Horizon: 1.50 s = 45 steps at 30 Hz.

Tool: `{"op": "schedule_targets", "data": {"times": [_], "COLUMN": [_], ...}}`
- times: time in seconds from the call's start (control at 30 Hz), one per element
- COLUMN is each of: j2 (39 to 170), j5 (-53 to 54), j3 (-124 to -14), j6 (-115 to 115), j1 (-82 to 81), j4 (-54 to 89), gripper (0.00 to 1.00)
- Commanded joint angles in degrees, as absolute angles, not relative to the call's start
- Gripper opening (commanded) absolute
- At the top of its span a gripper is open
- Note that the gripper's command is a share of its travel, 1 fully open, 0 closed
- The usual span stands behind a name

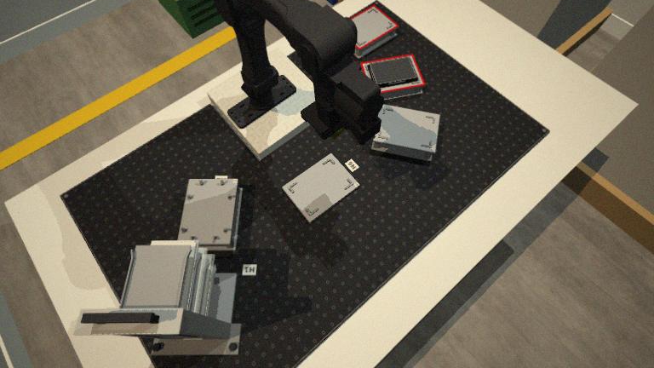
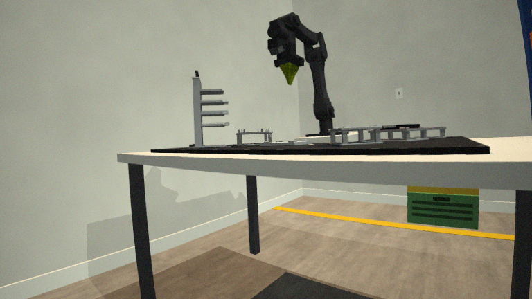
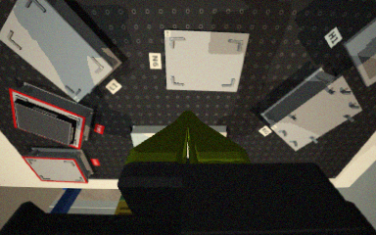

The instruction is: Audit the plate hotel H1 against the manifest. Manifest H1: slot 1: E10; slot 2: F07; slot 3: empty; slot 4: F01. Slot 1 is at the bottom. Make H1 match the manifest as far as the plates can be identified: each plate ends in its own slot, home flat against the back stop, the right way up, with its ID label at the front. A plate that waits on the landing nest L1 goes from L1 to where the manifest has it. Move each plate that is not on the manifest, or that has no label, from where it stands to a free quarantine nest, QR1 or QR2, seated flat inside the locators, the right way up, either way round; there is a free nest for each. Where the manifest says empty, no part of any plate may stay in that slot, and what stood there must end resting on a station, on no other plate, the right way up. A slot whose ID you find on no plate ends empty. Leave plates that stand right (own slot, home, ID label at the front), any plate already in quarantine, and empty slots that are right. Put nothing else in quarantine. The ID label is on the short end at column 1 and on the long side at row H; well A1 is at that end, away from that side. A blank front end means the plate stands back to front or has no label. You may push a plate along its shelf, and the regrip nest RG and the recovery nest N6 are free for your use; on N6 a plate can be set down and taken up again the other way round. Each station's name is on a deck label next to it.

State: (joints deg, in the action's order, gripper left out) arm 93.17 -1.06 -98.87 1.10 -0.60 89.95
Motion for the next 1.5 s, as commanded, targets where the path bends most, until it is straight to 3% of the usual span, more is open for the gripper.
{"op": "schedule_targets", "data": {"times": [0.0,1.13,1.17,1.47], "j2": [92.91,92.88,93.72,88.5], "j5": [-1.16,-1.03,-0.79,-0.34], "j3": [-99.2,-99.18,-102.24,-97.09], "j6": [1.15,0.7,-11.43,-15.6], "j1": [-0.64,-0.16,13.4,21.0], "j4": [89.94,90.0,90.0,86.77], "gripper": [0.0,0.0,0.0,0.0]}}
